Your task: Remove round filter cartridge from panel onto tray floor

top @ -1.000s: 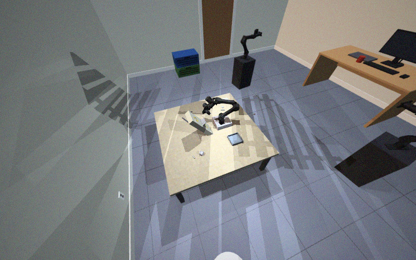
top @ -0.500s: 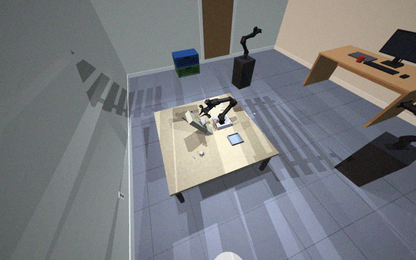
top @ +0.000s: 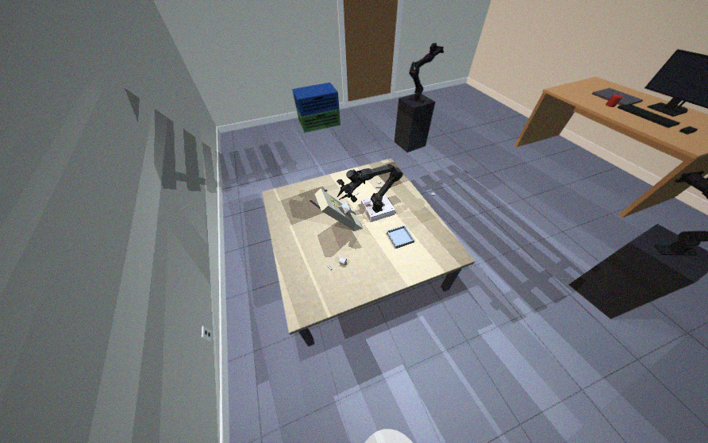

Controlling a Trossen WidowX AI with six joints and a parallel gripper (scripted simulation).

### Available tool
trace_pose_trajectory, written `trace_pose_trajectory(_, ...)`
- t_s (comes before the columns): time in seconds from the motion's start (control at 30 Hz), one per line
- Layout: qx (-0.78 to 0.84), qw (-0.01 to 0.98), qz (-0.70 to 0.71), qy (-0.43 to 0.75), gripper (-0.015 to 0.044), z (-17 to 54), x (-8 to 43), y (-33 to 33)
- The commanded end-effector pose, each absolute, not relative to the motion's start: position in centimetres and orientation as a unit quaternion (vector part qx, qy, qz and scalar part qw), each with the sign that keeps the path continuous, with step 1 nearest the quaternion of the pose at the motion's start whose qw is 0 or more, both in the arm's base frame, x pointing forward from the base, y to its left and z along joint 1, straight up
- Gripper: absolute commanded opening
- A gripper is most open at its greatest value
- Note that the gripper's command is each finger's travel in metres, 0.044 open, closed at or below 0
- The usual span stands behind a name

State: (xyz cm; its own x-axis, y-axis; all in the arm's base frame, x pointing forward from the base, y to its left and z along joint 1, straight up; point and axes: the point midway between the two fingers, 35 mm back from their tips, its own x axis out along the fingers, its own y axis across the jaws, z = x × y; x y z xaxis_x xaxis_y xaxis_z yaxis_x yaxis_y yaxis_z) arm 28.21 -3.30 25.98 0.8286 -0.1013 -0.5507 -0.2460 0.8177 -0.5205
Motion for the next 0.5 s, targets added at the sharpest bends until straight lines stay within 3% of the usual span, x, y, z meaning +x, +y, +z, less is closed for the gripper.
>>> trace_pose_trajectory(0.0, -0.301, 0.906, 0.040, 0.296, 0.0099, 25.2, 28.7, -3.4)
trace_pose_trajectory(0.47, -0.301, 0.906, 0.040, 0.295, 0.0099, 23.9, 30.5, -3.7)
